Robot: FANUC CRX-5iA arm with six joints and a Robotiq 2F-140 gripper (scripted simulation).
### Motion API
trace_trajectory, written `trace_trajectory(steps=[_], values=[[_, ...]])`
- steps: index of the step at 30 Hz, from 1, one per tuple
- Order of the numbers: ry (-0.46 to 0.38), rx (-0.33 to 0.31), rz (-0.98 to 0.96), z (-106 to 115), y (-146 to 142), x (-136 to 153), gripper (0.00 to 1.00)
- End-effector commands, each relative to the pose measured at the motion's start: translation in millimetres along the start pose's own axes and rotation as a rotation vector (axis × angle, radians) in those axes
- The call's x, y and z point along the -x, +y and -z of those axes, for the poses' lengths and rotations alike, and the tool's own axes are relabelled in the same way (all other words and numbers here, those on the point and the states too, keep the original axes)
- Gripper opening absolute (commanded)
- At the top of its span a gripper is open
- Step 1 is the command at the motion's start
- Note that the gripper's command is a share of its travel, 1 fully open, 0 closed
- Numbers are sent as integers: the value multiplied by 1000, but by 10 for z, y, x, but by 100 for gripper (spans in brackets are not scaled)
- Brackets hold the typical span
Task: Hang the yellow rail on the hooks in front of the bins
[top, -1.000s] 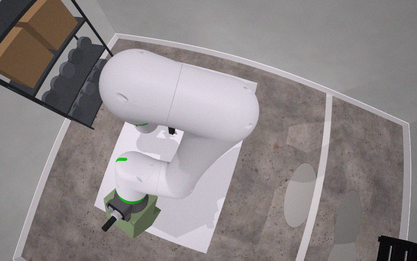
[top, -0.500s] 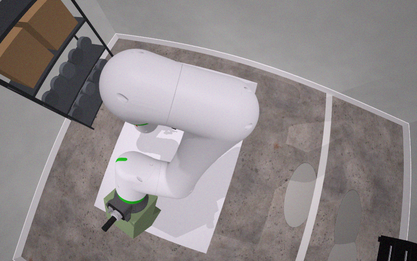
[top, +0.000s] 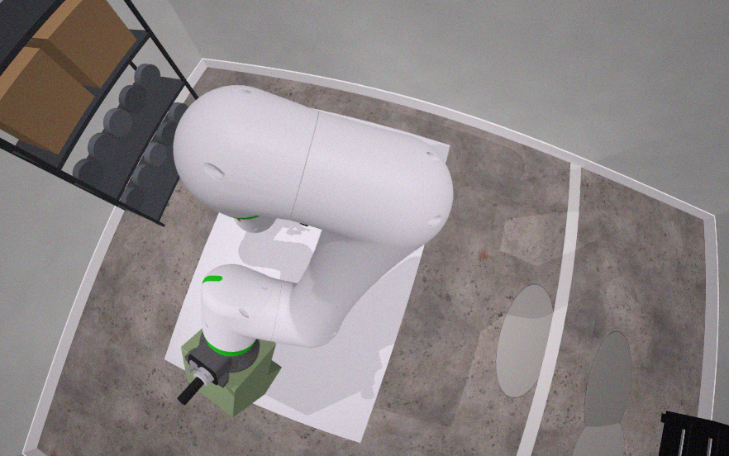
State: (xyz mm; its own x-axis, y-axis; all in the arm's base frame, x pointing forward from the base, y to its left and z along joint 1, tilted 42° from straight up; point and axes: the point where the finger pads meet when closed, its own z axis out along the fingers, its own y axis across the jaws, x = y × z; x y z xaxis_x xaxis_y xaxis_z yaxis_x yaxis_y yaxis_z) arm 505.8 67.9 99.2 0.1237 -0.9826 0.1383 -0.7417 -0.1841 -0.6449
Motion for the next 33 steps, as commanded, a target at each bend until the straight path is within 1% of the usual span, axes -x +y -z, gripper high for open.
trace_trajectory(steps=[1, 5, 17, 18, 22, 33], values=[[2, -3, 0, -79, -4, -1, 30], [10, -15, -3, -399, -13, -8, 30], [10, -15, -3, -399, -13, -8, 30], [6, 10, -1, -454, -9, -4, 30], [10, -15, -3, -691, -22, -14, 30], [10, -15, -3, -691, -22, -14, 30]])
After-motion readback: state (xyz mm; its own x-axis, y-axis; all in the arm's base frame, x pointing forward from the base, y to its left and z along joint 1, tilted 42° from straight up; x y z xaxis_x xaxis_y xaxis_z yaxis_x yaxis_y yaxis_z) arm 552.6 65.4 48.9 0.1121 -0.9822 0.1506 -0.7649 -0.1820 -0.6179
